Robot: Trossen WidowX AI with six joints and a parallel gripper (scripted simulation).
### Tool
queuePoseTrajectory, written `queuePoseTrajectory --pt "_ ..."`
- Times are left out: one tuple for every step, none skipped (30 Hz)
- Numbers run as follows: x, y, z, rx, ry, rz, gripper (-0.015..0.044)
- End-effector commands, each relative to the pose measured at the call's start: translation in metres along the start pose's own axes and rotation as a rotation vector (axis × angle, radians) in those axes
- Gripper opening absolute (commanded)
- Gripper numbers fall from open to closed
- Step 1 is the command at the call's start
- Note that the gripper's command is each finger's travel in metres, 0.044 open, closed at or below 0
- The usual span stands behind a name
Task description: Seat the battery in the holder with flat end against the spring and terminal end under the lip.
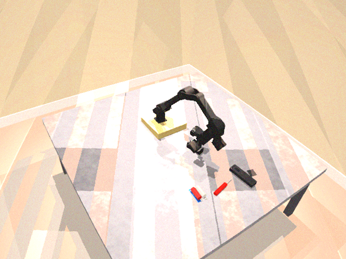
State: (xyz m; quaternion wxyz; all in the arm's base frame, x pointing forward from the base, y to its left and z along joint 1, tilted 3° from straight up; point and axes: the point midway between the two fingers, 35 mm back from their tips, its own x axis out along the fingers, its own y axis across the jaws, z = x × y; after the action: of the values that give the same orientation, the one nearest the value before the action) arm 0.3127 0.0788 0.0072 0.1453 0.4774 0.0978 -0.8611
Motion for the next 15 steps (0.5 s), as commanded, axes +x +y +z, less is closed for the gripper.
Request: queuePoseTrajectory --pt "-0.0030 -0.0002 -0.0064 0.003 0.023 -0.002 0.0085" --pt "-0.0032 -0.0002 -0.0067 0.003 0.023 -0.002 0.0085" --pt "-0.0034 -0.0002 -0.0071 0.003 0.023 -0.002 0.0085" --pt "-0.0036 -0.0002 -0.0074 0.003 0.023 -0.002 0.0085" --pt "-0.0038 -0.0002 -0.0077 0.003 0.023 -0.002 0.0085" --pt "-0.0040 -0.0002 -0.0081 0.003 0.022 -0.002 0.0085" --pt "-0.0042 -0.0002 -0.0084 0.003 0.022 -0.002 0.0085" --pt "-0.0043 -0.0002 -0.0086 0.003 0.022 -0.002 0.0085" --pt "-0.0045 -0.0002 -0.0090 0.003 0.022 -0.002 0.0085" --pt "-0.0047 -0.0002 -0.0093 0.003 0.022 -0.003 0.0085" --pt "-0.0049 -0.0002 -0.0095 0.003 0.022 -0.003 0.0085" --pt "-0.0050 -0.0002 -0.0098 0.003 0.022 -0.003 0.0085" --pt "-0.0052 -0.0002 -0.0100 0.003 0.022 -0.003 0.0085" --pt "-0.0052 -0.0002 -0.0101 0.003 0.022 -0.003 0.0085" --pt "-0.0053 -0.0002 -0.0103 0.003 0.022 -0.003 0.0085"
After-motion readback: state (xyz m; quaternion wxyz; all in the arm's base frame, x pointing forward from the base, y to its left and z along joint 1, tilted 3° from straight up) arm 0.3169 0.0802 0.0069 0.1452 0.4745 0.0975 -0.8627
